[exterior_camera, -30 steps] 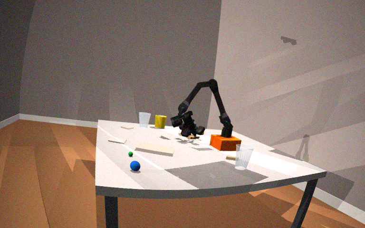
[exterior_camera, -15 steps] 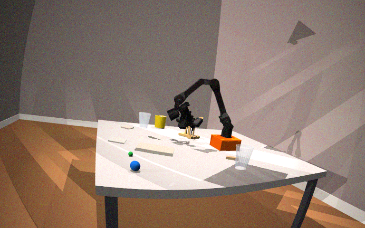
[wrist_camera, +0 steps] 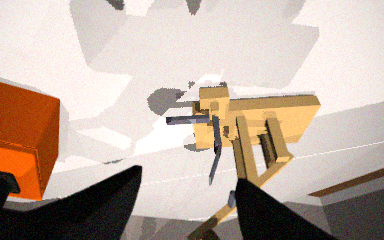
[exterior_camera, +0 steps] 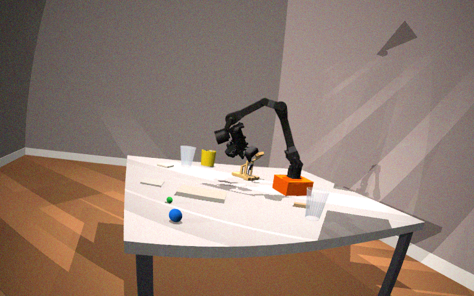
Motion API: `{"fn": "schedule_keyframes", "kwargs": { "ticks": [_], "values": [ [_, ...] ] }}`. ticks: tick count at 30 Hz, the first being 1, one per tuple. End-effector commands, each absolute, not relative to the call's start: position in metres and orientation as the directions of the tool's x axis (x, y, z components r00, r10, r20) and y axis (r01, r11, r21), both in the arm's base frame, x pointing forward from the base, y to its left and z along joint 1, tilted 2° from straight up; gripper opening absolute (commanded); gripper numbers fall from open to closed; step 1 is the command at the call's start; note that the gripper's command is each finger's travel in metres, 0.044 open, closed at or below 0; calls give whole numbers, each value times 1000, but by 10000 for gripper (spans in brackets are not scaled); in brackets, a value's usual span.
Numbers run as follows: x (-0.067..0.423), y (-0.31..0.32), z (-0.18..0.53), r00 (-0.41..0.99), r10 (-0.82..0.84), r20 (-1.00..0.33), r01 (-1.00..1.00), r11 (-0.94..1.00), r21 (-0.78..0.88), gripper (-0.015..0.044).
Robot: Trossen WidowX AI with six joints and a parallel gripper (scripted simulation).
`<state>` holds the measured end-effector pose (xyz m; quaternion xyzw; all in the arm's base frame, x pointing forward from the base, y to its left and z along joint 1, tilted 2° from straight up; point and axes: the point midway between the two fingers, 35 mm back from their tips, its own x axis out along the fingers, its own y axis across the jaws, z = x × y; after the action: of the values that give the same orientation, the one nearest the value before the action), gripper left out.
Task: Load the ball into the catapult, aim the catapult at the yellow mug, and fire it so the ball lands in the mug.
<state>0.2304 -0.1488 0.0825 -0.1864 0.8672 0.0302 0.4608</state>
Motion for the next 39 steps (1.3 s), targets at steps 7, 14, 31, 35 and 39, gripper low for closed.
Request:
{"fn": "schedule_keyframes", "kwargs": {
  "ticks": [7, 14, 31, 35, 39],
  "values": [
    [250, -183, 93, -375, -254, -892, -81, 967, -241, 440],
    [263, -212, 102, -272, -230, -934, 123, 955, -271, 440],
    [283, -303, 143, 14, -270, -963, 583, 784, -211, 440],
    [283, -328, 156, 81, -304, -949, 666, 725, -176, 440],
    [281, -350, 170, 136, -339, -931, 732, 667, -136, 440]
  ]
}}
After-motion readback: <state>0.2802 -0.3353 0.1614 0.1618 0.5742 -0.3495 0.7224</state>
